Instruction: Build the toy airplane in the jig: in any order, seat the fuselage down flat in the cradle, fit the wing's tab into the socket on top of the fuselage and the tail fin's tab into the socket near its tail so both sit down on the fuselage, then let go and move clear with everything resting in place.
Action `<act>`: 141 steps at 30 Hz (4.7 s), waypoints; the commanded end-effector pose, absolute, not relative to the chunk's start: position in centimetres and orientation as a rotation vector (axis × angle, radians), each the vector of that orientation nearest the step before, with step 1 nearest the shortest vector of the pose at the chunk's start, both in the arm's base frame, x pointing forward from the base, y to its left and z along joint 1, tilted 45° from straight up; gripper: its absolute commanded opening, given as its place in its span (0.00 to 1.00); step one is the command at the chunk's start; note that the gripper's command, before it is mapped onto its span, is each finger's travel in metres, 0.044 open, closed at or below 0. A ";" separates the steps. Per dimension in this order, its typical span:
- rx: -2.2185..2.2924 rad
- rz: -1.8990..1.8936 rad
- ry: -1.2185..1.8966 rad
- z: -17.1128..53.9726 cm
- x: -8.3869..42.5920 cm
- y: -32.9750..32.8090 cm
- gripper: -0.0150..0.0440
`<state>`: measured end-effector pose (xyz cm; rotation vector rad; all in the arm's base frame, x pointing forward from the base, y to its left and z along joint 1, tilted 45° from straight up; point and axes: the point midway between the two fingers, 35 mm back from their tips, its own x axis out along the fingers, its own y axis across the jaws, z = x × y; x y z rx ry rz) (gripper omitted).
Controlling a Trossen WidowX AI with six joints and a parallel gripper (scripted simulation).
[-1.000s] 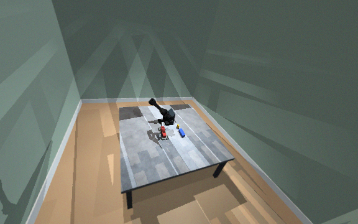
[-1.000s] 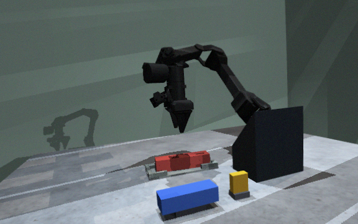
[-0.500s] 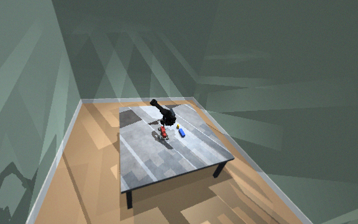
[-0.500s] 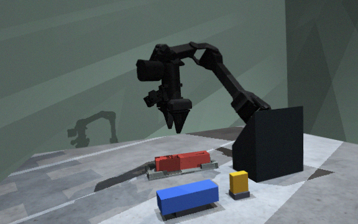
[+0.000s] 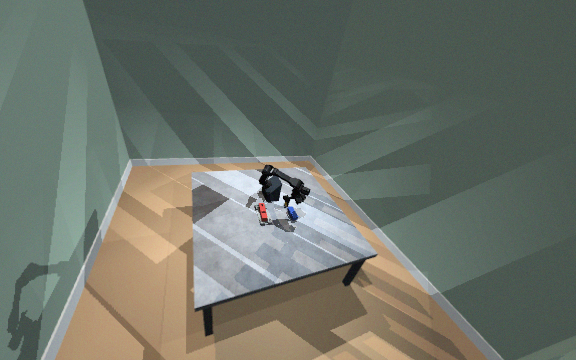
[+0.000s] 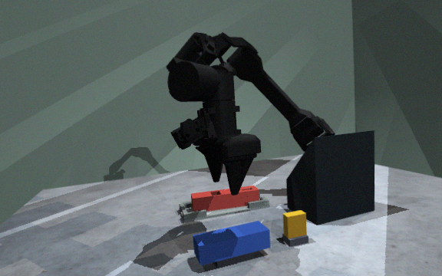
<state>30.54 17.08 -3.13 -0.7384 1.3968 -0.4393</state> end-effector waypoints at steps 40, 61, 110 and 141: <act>-0.722 -0.456 1.392 -11.0 31.7 12.5 1.00; -0.722 -0.458 1.391 -12.1 31.8 11.3 0.60; -0.718 -0.446 1.385 -4.3 30.5 19.2 0.25; -1.012 -0.169 1.499 1.5 31.8 14.7 0.25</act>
